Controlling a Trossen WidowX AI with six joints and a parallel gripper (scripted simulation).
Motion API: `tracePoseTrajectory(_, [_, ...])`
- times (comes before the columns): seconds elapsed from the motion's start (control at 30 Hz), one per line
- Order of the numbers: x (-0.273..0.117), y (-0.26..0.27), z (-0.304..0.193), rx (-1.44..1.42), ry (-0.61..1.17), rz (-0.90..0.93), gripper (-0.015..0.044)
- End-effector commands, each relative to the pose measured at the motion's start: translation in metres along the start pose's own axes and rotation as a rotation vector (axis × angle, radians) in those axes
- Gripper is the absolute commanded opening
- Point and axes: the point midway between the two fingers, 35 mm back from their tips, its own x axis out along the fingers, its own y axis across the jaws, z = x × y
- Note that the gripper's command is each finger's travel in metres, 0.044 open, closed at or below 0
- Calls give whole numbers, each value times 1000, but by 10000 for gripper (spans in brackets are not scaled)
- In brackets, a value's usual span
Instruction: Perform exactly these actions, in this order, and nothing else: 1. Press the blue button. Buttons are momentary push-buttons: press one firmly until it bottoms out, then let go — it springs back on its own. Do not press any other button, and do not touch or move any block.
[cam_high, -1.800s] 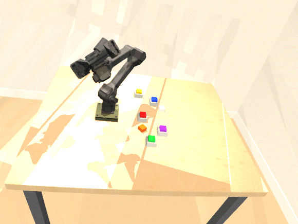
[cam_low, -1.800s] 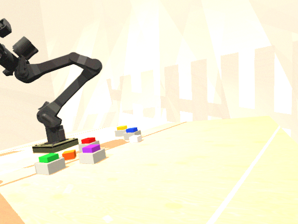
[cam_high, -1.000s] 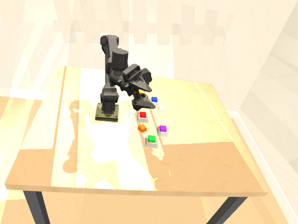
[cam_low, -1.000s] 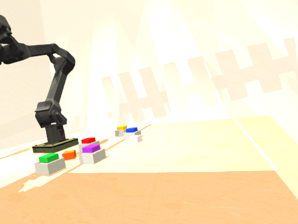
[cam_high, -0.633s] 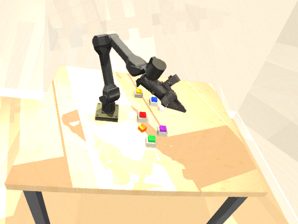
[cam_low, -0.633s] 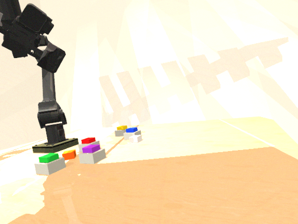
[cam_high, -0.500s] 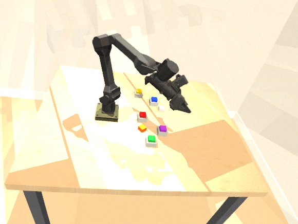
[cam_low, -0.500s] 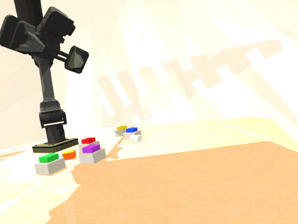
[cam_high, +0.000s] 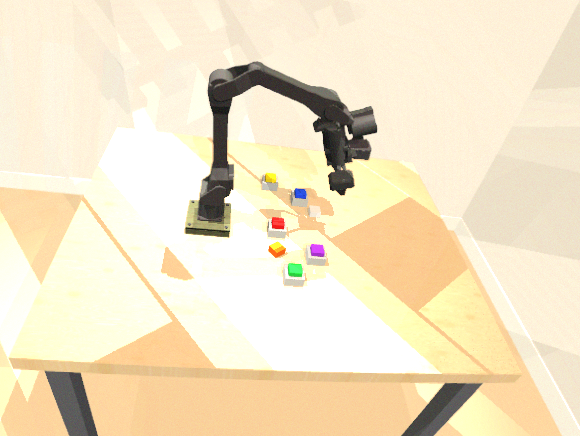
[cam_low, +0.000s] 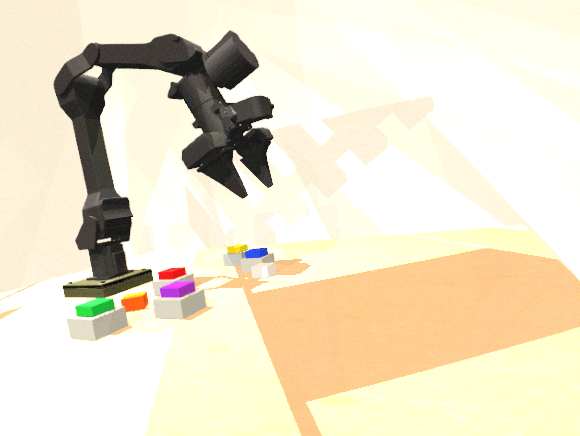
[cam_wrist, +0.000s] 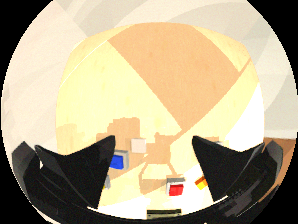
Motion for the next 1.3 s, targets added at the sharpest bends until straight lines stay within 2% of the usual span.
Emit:
tracePoseTrajectory(0.0, [8, 53, -34, 3, 206, -33, 400])
tracePoseTrajectory(0.17, [6, 96, -74, -27, 375, -125, 400])
tracePoseTrajectory(0.43, [5, 98, -76, -28, 381, -130, 400])
tracePoseTrajectory(0.5, [13, 97, -78, -28, 381, -130, 348])
tracePoseTrajectory(0.67, [60, 90, -98, -28, 381, -130, 216])
tracePoseTrajectory(0.9, [62, 89, -99, -28, 381, -130, 32])
tracePoseTrajectory(1.27, [62, 89, -99, -28, 381, -130, 20])
